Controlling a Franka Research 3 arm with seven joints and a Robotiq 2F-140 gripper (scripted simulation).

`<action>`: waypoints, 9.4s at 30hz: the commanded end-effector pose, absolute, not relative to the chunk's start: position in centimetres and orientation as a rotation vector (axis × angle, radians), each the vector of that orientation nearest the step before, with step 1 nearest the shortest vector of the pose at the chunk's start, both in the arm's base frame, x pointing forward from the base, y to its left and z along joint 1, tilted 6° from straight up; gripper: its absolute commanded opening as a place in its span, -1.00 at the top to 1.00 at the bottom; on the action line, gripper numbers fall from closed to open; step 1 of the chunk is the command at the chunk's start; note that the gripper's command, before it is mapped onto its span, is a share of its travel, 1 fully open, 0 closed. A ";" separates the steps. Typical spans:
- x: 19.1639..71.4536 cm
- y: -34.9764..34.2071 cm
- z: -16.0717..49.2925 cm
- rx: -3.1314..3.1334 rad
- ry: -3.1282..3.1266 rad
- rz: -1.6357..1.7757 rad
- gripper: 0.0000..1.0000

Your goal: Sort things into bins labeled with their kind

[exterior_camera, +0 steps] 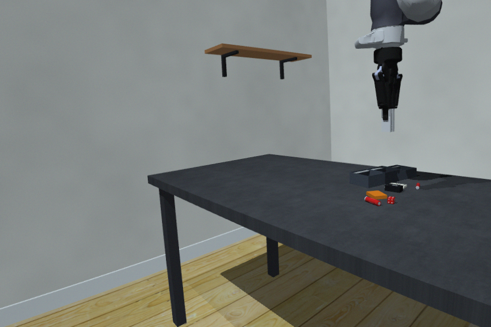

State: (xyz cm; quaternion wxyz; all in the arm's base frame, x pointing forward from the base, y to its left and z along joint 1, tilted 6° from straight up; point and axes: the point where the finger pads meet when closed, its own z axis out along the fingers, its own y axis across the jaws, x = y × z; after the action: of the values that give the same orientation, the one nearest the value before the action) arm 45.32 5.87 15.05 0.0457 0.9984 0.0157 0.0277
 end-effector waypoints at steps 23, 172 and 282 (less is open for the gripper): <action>48.7 -3.1 11.8 3.033 -0.335 0.087 0.89; 55.4 -20.0 0.8 3.033 -0.335 0.087 0.89; 55.2 -19.5 6.0 3.033 -0.335 0.087 0.89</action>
State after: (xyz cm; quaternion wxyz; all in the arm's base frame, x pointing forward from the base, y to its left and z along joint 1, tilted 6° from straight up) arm 55.40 -19.50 6.12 0.0445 0.9926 -0.1085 0.0312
